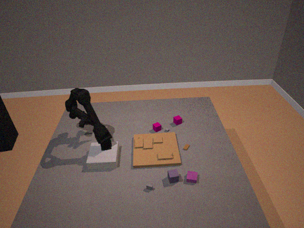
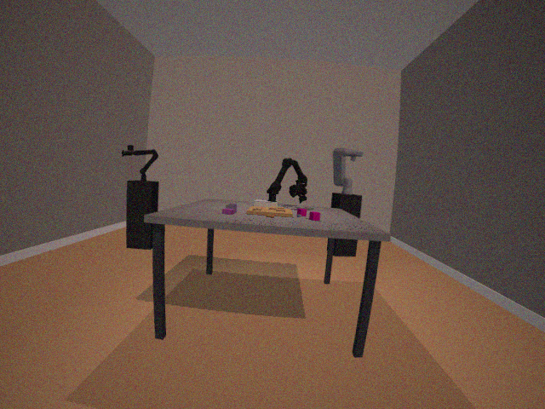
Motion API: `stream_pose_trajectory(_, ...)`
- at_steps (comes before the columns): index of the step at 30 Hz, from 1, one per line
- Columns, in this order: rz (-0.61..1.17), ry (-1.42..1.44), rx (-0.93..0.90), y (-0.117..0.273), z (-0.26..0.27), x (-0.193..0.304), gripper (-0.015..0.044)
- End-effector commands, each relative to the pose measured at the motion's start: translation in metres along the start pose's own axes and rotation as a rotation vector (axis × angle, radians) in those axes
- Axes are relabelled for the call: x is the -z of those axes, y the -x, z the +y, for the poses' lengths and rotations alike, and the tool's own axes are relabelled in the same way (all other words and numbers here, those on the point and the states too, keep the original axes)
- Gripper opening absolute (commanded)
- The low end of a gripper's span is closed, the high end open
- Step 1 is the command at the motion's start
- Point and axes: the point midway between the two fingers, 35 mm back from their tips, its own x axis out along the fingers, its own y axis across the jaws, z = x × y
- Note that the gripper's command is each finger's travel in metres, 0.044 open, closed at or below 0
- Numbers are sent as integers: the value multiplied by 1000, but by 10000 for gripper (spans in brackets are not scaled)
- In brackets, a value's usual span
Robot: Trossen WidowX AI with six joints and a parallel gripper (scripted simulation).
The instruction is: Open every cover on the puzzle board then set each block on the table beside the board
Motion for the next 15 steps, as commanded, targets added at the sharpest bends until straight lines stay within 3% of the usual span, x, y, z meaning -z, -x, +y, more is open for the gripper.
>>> stream_pose_trajectory(1, -2, -3, 0, 0, 0, 0, 374)
stream_pose_trajectory(15, -221, -316, -47, -36, 10, 37, 6)
